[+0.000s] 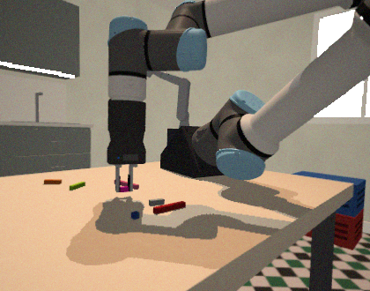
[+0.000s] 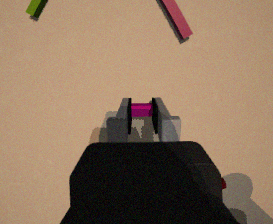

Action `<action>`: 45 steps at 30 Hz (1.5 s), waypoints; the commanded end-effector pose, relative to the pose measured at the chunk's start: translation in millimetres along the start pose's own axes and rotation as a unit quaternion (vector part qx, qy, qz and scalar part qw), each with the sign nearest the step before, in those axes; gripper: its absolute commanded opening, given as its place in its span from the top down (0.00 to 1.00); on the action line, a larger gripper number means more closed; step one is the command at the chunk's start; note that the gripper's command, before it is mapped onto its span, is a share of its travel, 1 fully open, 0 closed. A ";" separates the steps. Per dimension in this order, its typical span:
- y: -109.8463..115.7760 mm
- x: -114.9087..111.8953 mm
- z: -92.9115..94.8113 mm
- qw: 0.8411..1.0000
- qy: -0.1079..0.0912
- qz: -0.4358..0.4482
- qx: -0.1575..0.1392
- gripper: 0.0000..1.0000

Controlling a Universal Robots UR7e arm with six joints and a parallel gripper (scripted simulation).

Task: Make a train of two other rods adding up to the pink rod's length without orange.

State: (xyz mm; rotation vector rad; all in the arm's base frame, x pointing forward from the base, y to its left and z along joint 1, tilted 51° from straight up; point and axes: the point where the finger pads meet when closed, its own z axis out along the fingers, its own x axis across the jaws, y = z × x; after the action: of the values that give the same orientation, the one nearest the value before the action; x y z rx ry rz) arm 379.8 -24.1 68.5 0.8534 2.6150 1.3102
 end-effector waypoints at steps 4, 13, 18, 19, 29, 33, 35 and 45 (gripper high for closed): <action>-0.2 0.4 0.7 1.000 0.001 0.001 -0.001 0.60; -0.7 1.2 0.9 1.000 0.001 0.002 -0.001 0.60; -0.9 1.3 0.8 1.000 0.000 0.003 -0.001 0.60; -0.9 1.3 0.7 1.000 0.000 0.003 -0.001 0.60; -0.8 1.1 0.5 1.000 0.000 0.002 -0.001 0.60; -0.8 1.1 0.5 1.000 0.000 0.002 -0.001 0.60; -0.8 1.1 0.5 1.000 0.000 0.002 -0.001 0.60; -0.8 2.1 3.9 1.000 0.002 0.003 -0.001 0.60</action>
State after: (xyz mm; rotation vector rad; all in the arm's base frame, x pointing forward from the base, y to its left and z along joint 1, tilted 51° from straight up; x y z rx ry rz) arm 379.5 -23.7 68.1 0.8555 2.6150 1.3110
